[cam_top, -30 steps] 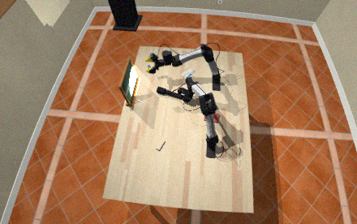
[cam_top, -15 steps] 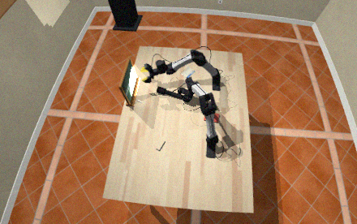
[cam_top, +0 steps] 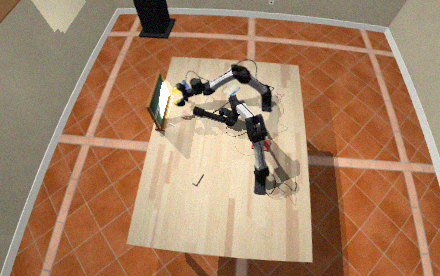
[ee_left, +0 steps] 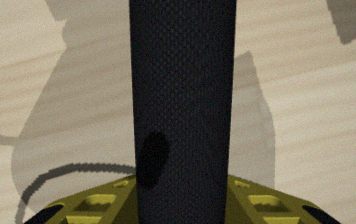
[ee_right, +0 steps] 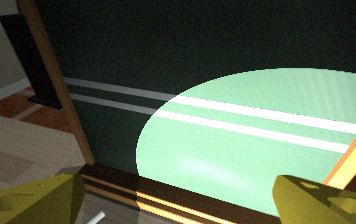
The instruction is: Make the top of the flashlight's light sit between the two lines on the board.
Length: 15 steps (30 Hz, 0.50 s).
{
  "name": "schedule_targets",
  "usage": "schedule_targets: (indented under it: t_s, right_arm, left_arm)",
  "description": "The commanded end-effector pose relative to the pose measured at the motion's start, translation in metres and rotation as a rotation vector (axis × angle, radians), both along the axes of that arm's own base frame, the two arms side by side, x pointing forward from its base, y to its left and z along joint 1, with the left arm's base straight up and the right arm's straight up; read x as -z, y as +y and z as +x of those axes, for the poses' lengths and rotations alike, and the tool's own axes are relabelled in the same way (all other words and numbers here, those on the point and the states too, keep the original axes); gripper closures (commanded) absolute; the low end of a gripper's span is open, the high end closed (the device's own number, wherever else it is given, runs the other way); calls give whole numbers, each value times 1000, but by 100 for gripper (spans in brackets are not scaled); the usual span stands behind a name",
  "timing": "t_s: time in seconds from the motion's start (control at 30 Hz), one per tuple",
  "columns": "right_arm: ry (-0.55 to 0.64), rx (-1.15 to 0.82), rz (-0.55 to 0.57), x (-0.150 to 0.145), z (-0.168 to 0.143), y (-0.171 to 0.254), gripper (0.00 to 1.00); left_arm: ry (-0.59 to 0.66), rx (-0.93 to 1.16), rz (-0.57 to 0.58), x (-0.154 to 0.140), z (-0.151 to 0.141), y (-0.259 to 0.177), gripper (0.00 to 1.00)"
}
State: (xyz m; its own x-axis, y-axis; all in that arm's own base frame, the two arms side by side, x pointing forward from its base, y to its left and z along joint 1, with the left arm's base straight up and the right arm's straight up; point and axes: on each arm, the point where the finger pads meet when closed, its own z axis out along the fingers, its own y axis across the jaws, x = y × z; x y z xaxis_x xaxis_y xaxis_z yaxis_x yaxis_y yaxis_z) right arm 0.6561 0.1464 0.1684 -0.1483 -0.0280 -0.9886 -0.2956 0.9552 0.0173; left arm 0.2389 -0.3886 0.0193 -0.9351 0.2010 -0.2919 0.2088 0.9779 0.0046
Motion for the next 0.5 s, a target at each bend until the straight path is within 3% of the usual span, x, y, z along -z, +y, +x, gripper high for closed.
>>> schedule_targets:
  t_s: [0.0, 0.43, 0.47]
  right_arm:
    - [54, 12, -15, 29, 1, -9, 0]
    - [36, -6, -12, 22, -2, 3, 0]
    - [0, 1, -4, 3, 0, -1, 0]
  left_arm:
    - [-32, 8, -39, -16, 1, -5, 70]
    - [-32, 8, -39, -16, 1, -5, 70]
    - [-32, 8, -39, -16, 1, -5, 70]
